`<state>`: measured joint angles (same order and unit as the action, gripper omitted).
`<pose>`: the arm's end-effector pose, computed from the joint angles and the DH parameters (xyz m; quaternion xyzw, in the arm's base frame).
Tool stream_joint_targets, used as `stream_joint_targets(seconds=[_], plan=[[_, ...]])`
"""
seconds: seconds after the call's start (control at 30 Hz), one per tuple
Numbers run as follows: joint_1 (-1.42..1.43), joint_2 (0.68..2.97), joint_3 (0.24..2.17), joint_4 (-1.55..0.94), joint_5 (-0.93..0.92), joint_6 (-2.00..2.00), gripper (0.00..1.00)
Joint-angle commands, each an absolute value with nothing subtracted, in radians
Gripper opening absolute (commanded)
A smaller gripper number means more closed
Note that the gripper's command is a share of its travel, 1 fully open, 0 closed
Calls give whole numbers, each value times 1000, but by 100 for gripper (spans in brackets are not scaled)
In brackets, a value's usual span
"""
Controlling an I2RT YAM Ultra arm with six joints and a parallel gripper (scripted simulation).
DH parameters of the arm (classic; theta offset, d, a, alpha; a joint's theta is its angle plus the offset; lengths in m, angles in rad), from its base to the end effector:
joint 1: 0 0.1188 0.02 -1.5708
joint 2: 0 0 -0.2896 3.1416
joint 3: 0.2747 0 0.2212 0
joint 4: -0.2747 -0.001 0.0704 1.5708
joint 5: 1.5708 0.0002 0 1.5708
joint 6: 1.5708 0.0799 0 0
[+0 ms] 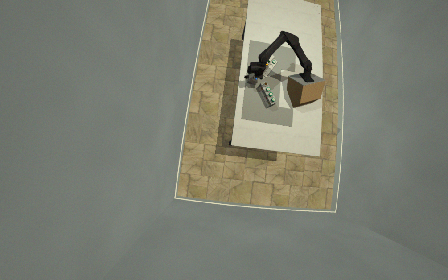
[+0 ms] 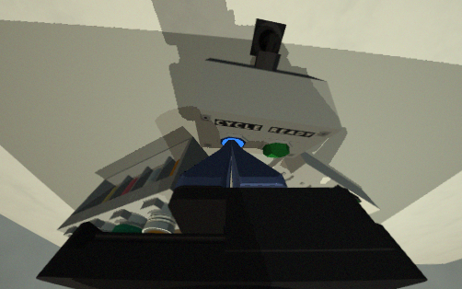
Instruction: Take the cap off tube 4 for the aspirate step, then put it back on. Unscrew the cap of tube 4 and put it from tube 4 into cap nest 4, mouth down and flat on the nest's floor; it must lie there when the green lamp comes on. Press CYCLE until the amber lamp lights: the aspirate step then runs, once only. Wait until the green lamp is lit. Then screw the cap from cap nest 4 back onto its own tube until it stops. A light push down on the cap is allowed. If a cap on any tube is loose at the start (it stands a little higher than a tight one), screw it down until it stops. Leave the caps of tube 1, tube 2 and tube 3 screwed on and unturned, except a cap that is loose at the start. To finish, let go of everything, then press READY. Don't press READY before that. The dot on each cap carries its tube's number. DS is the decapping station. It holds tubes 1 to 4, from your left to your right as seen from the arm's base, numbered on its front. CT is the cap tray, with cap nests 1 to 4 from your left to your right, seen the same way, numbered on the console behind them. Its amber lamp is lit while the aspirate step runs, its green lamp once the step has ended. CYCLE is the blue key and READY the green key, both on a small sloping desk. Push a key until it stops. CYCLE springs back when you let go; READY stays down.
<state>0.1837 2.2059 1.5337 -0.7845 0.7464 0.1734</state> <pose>0.4131 0.0226 0.1381 0.0160 0.9297 -0.3488 0.1169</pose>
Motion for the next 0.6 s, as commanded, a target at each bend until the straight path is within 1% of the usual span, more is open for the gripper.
stream_joint_targets(seconds=[0.0, 0.1, 0.23, 0.57], plan=[[188, 2221, 1510, -763, 744, 164, 0], [188, 2221, 1510, -763, 744, 164, 0], [212, 2173, 1558, -817, 748, 193, 0], [251, 2146, 1589, -910, 755, 246, 0]])
